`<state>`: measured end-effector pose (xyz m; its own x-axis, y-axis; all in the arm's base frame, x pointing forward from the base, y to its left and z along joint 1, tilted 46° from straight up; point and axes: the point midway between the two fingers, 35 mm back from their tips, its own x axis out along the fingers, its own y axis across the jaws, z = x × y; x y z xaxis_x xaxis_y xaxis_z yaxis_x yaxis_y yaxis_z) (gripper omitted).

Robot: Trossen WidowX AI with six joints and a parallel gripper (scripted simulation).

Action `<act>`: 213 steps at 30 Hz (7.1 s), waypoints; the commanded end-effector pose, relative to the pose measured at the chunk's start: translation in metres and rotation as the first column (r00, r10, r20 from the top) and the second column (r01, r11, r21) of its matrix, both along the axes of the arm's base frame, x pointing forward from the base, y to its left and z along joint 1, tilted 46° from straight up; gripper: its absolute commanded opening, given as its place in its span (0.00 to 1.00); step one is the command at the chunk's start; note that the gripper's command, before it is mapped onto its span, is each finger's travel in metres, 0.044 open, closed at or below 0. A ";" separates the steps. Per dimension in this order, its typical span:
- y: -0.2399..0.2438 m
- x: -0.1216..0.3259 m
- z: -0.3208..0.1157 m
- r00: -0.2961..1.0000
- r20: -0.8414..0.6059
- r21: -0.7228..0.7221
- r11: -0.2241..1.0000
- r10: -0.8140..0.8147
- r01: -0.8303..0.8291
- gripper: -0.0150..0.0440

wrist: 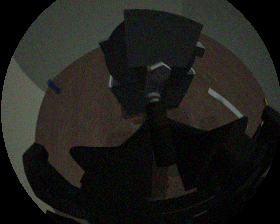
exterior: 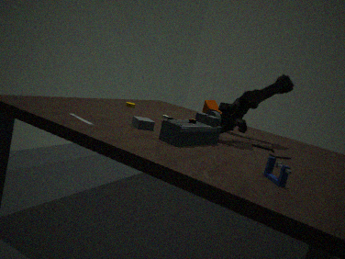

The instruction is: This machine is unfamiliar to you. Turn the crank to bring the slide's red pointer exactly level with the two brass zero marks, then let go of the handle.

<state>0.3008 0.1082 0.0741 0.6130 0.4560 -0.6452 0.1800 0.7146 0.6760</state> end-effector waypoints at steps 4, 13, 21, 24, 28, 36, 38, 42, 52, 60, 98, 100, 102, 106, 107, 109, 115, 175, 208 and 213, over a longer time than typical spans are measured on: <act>0.005 0.002 0.008 1.000 0.017 0.014 1.000 0.017 -0.017 0.25; 0.006 0.002 0.009 1.000 0.017 0.014 1.000 0.017 -0.017 0.25; 0.006 0.002 0.010 1.000 0.017 0.014 1.000 0.017 -0.017 0.25; 0.006 0.002 0.011 1.000 0.017 0.014 1.000 0.017 -0.017 0.25; 0.006 0.002 0.011 1.000 0.017 0.014 1.000 0.017 -0.017 0.25; 0.007 0.002 0.013 1.000 0.017 0.014 1.000 0.017 -0.017 0.25; 0.007 0.002 0.013 1.000 0.017 0.014 1.000 0.017 -0.017 0.25; 0.007 0.002 0.014 1.000 0.017 0.014 1.000 0.017 -0.017 0.25; 0.007 0.003 0.017 1.000 0.017 0.014 1.000 0.017 -0.017 0.25; 0.007 0.003 0.020 1.000 0.017 0.014 1.000 0.017 -0.017 0.25; -0.008 0.006 0.043 1.000 0.017 0.013 1.000 0.017 -0.017 0.25; -0.010 0.006 0.044 1.000 0.017 0.013 1.000 0.017 -0.017 0.25; -0.013 0.007 0.046 1.000 0.017 0.012 1.000 0.017 -0.017 0.25; -0.018 0.007 0.047 1.000 0.017 0.012 1.000 0.017 -0.017 0.25; -0.019 0.007 0.047 1.000 0.017 0.012 1.000 0.017 -0.017 0.25; -0.022 0.007 0.048 1.000 0.017 0.012 1.000 0.017 -0.017 0.25; -0.031 0.006 0.047 1.000 0.017 0.011 1.000 0.017 -0.017 0.25; -0.054 0.001 0.026 1.000 0.016 0.010 1.000 0.017 -0.017 0.25; -0.056 0.001 0.019 1.000 0.016 0.010 1.000 0.017 -0.017 0.25; -0.056 0.000 0.018 1.000 0.016 0.010 1.000 0.017 -0.017 0.25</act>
